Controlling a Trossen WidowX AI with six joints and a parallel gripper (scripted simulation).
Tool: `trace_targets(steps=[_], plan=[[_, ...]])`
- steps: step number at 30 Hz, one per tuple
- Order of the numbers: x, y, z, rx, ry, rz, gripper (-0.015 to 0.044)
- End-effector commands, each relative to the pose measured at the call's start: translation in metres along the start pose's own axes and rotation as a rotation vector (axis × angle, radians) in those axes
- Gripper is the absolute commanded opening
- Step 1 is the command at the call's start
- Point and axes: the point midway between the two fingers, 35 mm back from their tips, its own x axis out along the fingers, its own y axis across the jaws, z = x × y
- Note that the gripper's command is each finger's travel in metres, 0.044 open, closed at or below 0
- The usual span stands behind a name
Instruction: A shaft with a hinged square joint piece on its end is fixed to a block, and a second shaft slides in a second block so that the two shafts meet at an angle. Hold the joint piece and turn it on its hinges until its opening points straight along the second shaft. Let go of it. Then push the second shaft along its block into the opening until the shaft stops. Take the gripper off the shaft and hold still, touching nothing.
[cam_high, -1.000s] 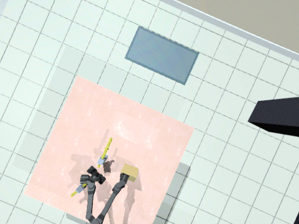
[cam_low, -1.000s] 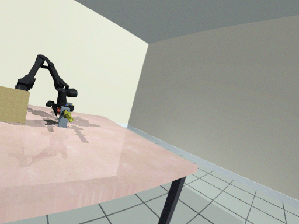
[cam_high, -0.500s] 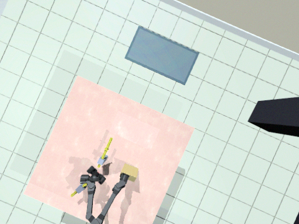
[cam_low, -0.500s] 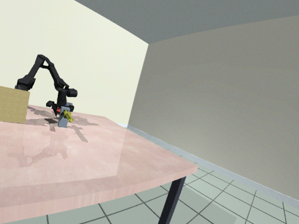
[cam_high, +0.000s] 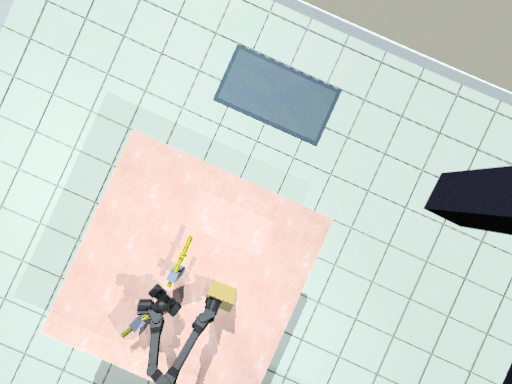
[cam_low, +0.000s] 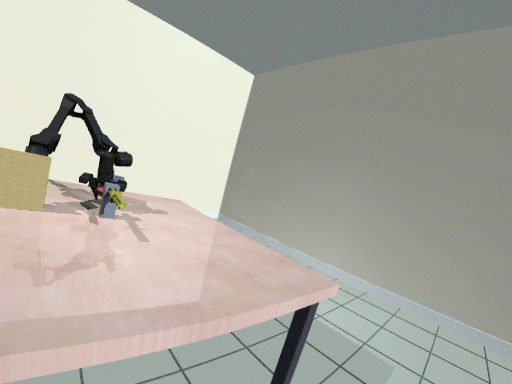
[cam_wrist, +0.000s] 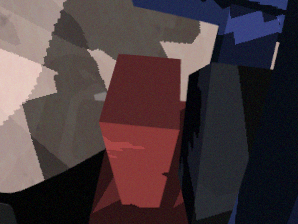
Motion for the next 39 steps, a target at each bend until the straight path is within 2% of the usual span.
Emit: trace_targets(steps=[1, 21, 23, 28, 34, 39], plan=[[0.0005, -0.0001, -0.001, 0.006, 0.002, 0.0, 0.0182], [0.0005, -0.0001, -0.001, 0.006, 0.002, 0.0, 0.0182], [0.0, 0.0, 0.0, 0.0, 0.0, 0.0, 0.0147], [0.0, 0.0, 0.0, 0.0, 0.0, 0.0, 0.0147], [0.0, 0.0, 0.0, 0.0, 0.0, 0.0, 0.0], [-0.0001, -0.0001, -0.0001, -0.001, 0.003, 0.0, 0.0]])
